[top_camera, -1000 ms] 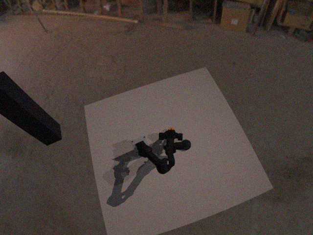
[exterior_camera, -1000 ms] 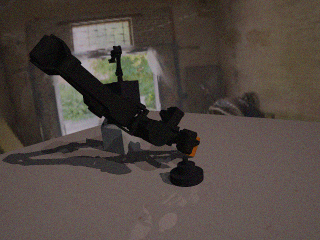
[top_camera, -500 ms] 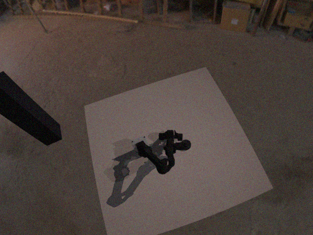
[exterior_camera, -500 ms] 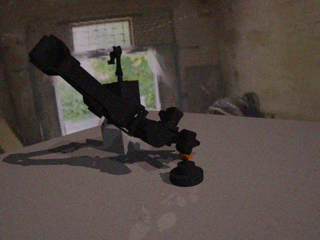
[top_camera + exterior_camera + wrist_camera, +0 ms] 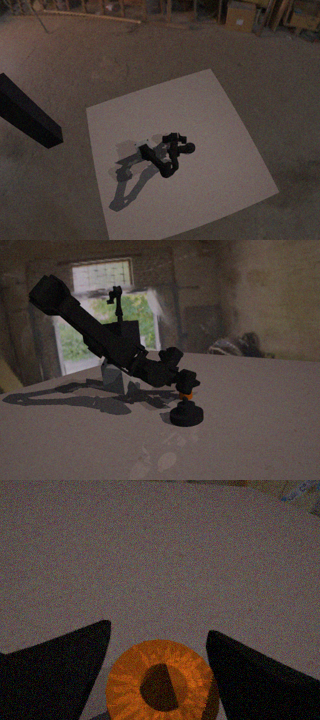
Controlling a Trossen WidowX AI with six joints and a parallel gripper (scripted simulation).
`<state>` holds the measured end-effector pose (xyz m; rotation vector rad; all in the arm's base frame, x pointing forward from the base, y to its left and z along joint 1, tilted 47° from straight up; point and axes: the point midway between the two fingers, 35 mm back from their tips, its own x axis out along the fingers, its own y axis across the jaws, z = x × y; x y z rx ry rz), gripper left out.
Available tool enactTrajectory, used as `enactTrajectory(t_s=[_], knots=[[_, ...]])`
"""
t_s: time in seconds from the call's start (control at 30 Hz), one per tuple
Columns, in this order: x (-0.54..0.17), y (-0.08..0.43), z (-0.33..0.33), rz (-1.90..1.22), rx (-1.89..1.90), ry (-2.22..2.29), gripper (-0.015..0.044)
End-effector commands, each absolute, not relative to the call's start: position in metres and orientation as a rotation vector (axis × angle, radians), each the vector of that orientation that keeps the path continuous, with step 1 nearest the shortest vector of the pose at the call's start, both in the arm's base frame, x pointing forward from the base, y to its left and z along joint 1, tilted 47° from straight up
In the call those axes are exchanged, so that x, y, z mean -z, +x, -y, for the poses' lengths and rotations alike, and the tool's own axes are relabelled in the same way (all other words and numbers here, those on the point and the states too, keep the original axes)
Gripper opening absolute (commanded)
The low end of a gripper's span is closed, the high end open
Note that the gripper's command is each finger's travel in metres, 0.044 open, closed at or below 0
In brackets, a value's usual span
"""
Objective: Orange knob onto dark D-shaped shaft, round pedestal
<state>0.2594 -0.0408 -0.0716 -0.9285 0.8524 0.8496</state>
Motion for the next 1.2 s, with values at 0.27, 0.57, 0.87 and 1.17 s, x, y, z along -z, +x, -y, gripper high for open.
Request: enactTrajectory(t_s=[0.27,0.57,0.87,1.17], knots=[[0.071,0.26,0.04,-0.848,-0.851,-0.927,0.044],[0.066,0.262,0.035,-0.85,-0.851,-0.928,0.044],[0.016,0.264,-0.018,-0.848,-0.849,-0.927,0.044],[0.035,0.254,-0.021,-1.385,-0.741,-0.924,0.044]])
